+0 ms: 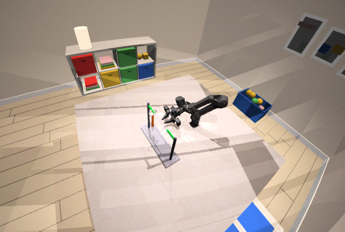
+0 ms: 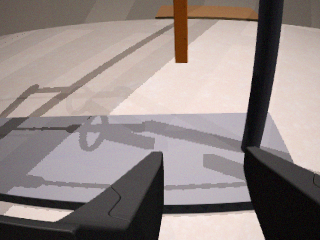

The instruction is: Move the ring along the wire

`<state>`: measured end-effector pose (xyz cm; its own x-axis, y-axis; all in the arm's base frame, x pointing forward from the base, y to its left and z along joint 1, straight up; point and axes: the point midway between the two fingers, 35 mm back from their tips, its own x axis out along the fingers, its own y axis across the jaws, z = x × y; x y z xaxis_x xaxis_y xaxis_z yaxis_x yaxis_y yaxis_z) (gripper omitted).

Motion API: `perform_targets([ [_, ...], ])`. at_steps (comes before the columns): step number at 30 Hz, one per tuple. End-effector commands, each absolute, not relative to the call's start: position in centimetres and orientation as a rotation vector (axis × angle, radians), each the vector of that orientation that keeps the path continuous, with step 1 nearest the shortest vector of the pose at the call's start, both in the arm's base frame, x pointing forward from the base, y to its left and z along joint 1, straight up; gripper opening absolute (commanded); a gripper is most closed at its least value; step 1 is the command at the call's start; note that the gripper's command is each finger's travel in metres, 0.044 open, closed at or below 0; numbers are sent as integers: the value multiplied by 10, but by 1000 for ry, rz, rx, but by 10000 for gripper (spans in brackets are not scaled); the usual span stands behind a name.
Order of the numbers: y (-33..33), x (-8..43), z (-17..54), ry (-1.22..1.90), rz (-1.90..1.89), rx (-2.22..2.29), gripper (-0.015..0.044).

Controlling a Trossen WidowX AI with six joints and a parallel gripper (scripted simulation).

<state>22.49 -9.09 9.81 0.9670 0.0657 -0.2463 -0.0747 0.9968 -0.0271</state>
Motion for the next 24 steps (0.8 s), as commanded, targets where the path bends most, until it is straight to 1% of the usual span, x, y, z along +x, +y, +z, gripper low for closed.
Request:
perform_targets([
  [1,-85,219,91,242,78,-11,160],
  [14,-82,265,128,171,58,-15,160],
  [24,-82,275,131,164,57,-14,160],
])
